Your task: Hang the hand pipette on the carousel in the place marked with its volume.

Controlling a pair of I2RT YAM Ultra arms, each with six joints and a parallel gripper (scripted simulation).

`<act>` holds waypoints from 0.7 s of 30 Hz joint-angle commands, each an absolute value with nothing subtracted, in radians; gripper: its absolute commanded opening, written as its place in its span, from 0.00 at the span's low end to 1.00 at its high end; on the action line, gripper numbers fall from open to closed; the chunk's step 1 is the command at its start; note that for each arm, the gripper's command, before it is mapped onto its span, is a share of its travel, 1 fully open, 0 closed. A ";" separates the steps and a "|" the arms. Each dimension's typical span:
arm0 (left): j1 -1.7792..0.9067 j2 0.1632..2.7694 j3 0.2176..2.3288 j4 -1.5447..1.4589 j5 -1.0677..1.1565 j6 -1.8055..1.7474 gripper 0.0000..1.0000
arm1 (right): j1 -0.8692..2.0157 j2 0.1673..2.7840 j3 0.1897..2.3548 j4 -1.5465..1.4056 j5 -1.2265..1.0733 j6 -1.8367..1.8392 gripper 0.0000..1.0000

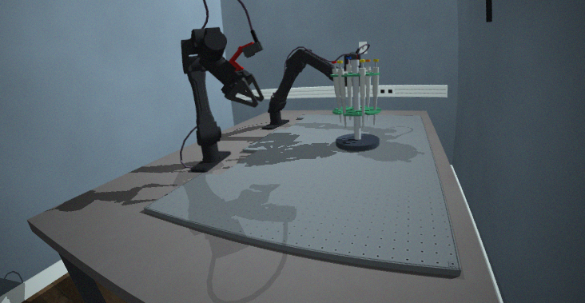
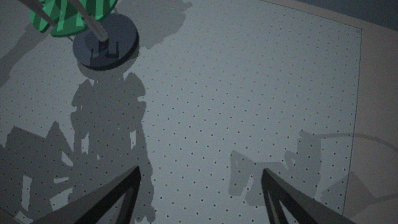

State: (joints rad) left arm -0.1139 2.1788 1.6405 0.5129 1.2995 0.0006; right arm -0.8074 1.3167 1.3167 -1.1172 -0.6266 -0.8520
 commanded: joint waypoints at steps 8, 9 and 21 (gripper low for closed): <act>-0.126 2.143 1.683 0.507 1.317 0.001 0.12 | -0.816 1.317 1.341 -1.103 -0.648 -0.857 1.00; -0.126 2.143 1.683 0.507 1.317 0.001 0.12 | -0.816 1.317 1.341 -1.103 -0.648 -0.857 1.00; -0.125 2.150 1.677 0.536 1.317 0.006 0.12 | -0.816 1.317 1.341 -1.103 -0.648 -0.857 1.00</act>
State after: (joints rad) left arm -0.1139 2.1788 1.6405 0.5129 1.2999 0.0010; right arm -0.8074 1.3167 1.3167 -1.1172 -0.6266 -0.8520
